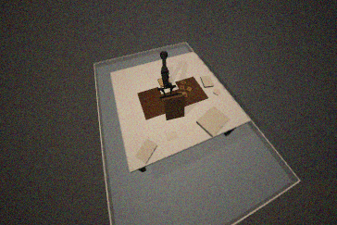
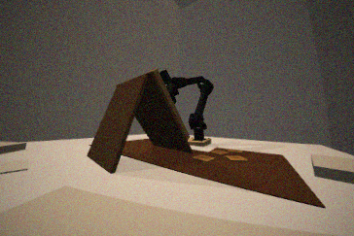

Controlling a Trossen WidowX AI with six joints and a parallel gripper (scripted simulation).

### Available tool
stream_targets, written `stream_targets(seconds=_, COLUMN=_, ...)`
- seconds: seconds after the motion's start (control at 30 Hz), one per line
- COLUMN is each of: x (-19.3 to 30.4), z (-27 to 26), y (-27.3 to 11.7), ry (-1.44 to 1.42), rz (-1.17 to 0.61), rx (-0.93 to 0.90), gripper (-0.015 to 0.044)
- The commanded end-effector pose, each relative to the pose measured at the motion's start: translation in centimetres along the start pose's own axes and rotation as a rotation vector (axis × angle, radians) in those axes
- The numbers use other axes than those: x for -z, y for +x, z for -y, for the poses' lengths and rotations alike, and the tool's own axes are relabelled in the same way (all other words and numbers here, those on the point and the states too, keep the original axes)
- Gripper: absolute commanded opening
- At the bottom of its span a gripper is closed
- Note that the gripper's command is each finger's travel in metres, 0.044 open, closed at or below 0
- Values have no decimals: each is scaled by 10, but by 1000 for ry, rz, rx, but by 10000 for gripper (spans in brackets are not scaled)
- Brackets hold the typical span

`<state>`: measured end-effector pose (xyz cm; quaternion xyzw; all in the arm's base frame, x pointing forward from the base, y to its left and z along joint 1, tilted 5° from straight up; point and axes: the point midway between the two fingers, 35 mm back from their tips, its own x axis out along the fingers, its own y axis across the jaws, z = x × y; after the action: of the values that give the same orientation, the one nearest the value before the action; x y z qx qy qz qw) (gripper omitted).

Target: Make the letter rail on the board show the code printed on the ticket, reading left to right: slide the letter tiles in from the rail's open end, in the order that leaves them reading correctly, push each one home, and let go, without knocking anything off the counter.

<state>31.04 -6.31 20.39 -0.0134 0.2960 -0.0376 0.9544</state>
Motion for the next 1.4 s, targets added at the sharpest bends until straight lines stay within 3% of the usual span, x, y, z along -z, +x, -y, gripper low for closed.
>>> stream_targets(seconds=0.0, x=1, z=-2, y=0, ry=5, rz=-1, rx=3, gripper=0)
stream_targets(seconds=0.23, x=1, z=-5, y=0, ry=6, rz=-1, rx=2, gripper=0)
stream_targets(seconds=0.6, x=0, z=-4, y=-4, ry=5, rz=-1, rx=2, gripper=289)
stream_targets(seconds=1.37, x=0, z=-3, y=-22, ry=5, rz=-2, rx=2, gripper=295)
